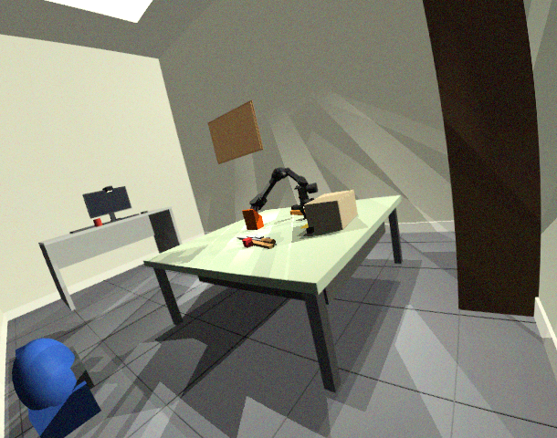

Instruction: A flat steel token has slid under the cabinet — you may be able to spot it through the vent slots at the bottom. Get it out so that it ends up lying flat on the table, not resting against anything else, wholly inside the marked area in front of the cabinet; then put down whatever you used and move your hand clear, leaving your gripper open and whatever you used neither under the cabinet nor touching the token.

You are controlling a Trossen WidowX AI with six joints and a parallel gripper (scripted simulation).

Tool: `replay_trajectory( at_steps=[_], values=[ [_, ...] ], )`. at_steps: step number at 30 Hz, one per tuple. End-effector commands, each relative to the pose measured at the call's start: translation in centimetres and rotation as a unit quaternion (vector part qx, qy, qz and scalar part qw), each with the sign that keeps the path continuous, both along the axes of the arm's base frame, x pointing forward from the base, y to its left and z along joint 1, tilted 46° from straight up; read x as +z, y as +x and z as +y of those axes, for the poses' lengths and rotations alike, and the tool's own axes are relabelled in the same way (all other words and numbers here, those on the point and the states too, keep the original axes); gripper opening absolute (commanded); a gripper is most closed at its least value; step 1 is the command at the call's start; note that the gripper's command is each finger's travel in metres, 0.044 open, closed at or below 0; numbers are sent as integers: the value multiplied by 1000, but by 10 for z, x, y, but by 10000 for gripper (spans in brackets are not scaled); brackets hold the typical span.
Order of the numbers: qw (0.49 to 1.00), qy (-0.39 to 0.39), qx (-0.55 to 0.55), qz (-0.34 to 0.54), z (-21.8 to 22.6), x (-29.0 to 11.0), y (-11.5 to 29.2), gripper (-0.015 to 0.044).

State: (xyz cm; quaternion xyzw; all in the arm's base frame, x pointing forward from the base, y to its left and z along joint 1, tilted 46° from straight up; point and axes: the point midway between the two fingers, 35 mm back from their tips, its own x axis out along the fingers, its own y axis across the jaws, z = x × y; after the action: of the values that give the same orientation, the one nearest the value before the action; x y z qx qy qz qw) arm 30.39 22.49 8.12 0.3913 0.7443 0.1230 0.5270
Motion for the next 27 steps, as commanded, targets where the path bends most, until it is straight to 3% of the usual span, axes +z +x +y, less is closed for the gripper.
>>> replay_trajectory(
  at_steps=[1, 27],
  values=[
    [1000, -1, 0, 0, -2, -3, 6, 0],
    [1000, -1, 0, -1, -10, -17, 29, 0]
  ],
)
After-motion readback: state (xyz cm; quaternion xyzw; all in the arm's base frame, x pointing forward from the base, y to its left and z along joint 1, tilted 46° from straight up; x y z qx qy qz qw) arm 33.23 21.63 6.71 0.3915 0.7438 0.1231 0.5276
